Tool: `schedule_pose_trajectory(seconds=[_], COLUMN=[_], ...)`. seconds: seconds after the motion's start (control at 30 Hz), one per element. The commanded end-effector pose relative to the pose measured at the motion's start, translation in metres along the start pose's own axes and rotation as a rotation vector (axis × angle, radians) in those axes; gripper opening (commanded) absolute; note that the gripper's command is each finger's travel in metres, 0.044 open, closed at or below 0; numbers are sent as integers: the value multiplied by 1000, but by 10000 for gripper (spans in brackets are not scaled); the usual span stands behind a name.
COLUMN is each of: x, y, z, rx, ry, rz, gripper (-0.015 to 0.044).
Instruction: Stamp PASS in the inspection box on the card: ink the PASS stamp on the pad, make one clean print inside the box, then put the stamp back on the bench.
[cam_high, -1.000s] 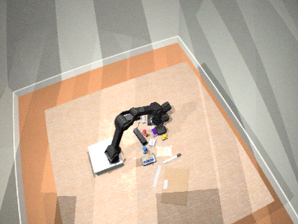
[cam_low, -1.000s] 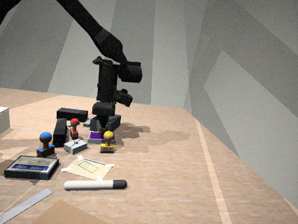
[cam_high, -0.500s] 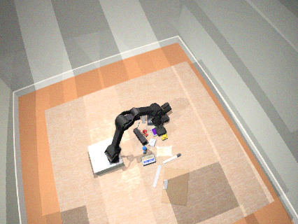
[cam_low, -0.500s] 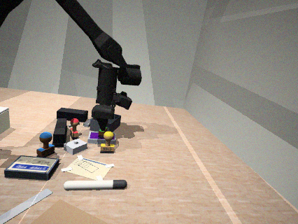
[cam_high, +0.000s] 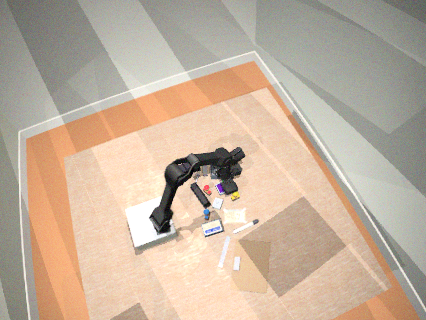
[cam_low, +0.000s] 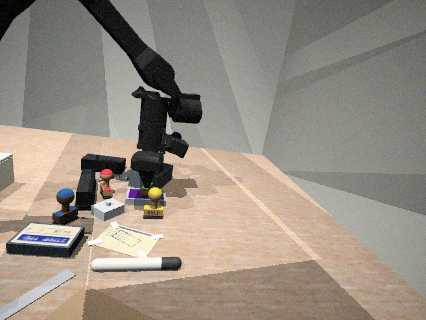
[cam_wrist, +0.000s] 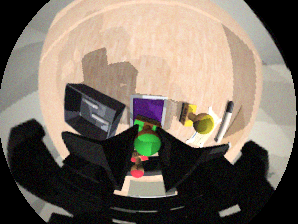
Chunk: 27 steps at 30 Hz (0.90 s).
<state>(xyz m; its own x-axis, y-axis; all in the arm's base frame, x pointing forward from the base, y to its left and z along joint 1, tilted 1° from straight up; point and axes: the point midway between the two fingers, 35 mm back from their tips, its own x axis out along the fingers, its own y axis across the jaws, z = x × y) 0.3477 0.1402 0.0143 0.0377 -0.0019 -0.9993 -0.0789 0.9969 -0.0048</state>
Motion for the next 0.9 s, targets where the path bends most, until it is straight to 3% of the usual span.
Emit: schedule_pose_trajectory(seconds=[0.0, 0.87], x=[2, 4], y=[0, 0], z=[0, 0], rx=[0, 0], ry=[-1, -1], rz=[-1, -1], gripper=[0, 0])
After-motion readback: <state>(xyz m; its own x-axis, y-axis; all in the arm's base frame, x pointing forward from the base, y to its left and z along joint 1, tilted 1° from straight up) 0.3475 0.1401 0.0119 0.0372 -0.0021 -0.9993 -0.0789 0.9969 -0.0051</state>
